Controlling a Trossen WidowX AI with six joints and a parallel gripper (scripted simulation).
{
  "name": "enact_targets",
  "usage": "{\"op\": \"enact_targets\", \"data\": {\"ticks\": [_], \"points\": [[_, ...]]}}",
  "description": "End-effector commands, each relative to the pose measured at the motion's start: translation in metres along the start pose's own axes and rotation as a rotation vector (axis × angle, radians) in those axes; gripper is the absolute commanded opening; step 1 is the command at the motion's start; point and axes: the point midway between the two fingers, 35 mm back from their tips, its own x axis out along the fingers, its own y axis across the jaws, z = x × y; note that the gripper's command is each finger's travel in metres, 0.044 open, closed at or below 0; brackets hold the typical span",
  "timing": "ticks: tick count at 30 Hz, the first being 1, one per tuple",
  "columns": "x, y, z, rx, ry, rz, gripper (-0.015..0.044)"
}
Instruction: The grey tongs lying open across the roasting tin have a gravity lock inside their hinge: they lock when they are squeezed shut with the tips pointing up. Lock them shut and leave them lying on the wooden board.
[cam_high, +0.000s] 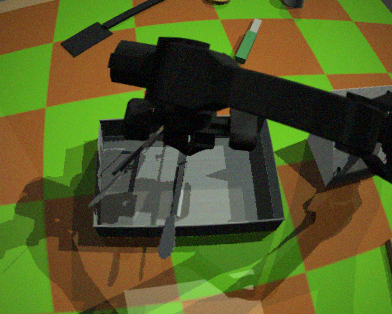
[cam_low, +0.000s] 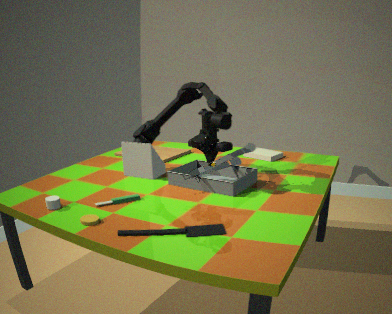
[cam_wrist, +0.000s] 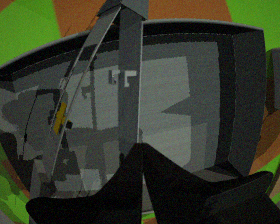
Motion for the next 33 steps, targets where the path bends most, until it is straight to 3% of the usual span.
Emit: {"op": "enact_targets", "data": {"ticks": [1, 33], "points": [[0.001, 0.006, -0.001, 0.001, 0.005, 0.0, -0.015], [-0.003, 0.034, 0.001, 0.001, 0.003, 0.013, -0.015]]}}
